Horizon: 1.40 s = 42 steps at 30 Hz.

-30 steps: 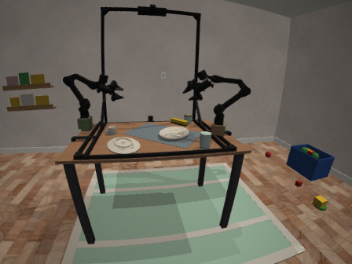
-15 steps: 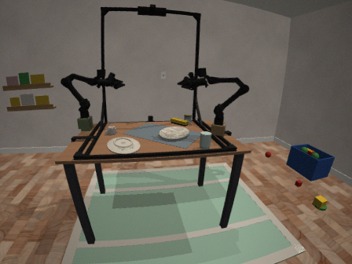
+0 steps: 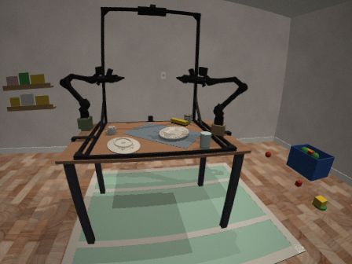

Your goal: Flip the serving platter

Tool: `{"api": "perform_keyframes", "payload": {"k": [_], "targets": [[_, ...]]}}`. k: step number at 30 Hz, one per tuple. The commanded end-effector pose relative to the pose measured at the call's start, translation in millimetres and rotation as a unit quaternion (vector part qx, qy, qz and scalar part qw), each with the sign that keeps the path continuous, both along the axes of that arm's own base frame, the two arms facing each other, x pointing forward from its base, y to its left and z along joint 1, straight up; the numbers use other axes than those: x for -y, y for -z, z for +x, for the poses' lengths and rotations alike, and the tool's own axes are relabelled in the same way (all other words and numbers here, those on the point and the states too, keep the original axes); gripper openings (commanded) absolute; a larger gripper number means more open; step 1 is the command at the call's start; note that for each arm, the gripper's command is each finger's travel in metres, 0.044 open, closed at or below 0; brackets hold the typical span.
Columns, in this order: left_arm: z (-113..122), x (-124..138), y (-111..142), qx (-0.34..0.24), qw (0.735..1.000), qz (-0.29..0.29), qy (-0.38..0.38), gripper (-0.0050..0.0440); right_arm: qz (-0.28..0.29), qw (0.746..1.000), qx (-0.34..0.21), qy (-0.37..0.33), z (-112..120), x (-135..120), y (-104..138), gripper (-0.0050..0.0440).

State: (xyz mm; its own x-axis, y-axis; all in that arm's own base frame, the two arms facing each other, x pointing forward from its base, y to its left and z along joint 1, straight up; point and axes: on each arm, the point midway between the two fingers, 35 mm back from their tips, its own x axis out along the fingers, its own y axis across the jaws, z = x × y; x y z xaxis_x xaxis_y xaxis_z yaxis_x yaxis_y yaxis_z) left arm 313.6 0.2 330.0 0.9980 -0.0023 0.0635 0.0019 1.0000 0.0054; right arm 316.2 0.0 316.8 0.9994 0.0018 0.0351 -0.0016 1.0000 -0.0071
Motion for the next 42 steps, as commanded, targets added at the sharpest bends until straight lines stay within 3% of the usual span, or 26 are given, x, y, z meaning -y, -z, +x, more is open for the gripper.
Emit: {"api": "perform_keyframes", "payload": {"k": [1,3,6,16,18,20,30,33,35,37,42], "targets": [[2,0,7,-0.007,1.0,-0.003,-0.001,0.044,0.004,1.0,0.007,0.001,0,0,-6,0.044],[5,-5,15,-0.02,0.999,0.024,-0.006,0.044,0.005,1.0,0.005,0.006,6,1,-6,0.044],[12,-28,52,-0.077,0.988,0.135,-0.022,0.044,0.01,0.999,-0.007,0.029,35,8,-2,0.044],[5,-89,146,-0.219,0.907,0.361,-0.001,0.044,0.021,0.995,-0.036,0.09,113,23,27,0.044],[5,-89,146,-0.219,0.907,0.361,-0.001,0.044,0.021,0.995,-0.036,0.09,113,23,27,0.044],[-2,-102,166,-0.245,0.876,0.414,0.018,0.044,0.023,0.993,-0.043,0.104,130,27,38,0.044],[-47,-140,244,-0.317,0.773,0.538,0.113,0.044,0.029,0.984,-0.068,0.164,196,40,102,0.044],[-62,-145,263,-0.324,0.745,0.565,0.143,0.044,0.03,0.98,-0.075,0.181,212,44,124,0.044],[-62,-145,263,-0.324,0.745,0.565,0.143,0.044,0.03,0.98,-0.075,0.181,212,44,124,0.044],[-75,-148,277,-0.322,0.716,0.596,0.172,0.044,0.03,0.977,-0.081,0.195,224,46,145,0.044],[-103,-150,304,-0.314,0.684,0.623,0.216,0.044,0.03,0.97,-0.092,0.224,244,52,192,0.044]]}}
